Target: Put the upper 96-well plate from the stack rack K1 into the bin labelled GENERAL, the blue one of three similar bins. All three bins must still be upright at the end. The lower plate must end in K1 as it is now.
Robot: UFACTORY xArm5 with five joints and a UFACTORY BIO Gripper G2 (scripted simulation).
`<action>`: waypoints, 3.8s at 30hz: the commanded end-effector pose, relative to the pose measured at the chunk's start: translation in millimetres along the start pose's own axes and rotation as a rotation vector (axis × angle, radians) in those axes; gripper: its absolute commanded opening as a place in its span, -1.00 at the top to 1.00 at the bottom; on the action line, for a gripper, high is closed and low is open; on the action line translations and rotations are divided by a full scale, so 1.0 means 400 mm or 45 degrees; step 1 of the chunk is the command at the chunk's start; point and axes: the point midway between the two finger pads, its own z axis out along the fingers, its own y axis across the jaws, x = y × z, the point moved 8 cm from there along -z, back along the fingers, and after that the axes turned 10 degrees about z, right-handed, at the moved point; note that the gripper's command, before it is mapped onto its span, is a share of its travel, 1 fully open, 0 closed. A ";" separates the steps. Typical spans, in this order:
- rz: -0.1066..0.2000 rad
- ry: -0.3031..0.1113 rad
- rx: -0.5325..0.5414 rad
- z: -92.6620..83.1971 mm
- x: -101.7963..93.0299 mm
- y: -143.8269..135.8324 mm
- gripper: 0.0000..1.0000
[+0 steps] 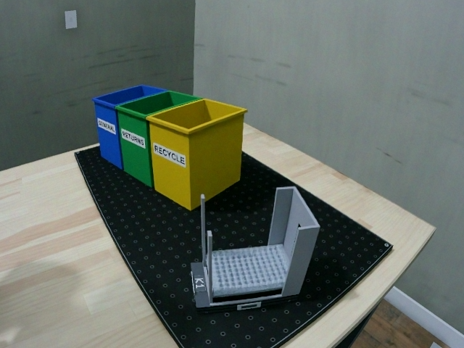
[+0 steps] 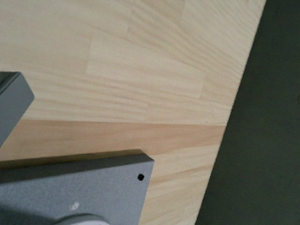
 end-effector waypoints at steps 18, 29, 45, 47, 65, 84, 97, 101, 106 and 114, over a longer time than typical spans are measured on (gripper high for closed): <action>0.001 -0.001 0.000 -0.002 -0.018 -0.008 0.25; 0.000 0.000 0.000 -0.017 -0.201 -0.097 0.25; 0.000 0.000 0.000 -0.036 -0.436 -0.209 0.25; 0.000 0.000 0.000 -0.039 -0.469 -0.225 0.25; 0.112 0.013 0.003 -0.062 -0.619 -0.248 0.25; 0.250 -0.116 -0.106 -0.092 -0.645 -0.103 0.25; 0.230 -0.272 -0.263 -0.128 -0.654 -0.002 0.25; 0.230 -0.272 -0.263 -0.141 -0.661 0.029 0.25; 0.212 -0.377 -0.377 -0.154 -0.654 0.058 0.25; 0.195 -0.459 -0.473 -0.185 -0.654 0.121 0.25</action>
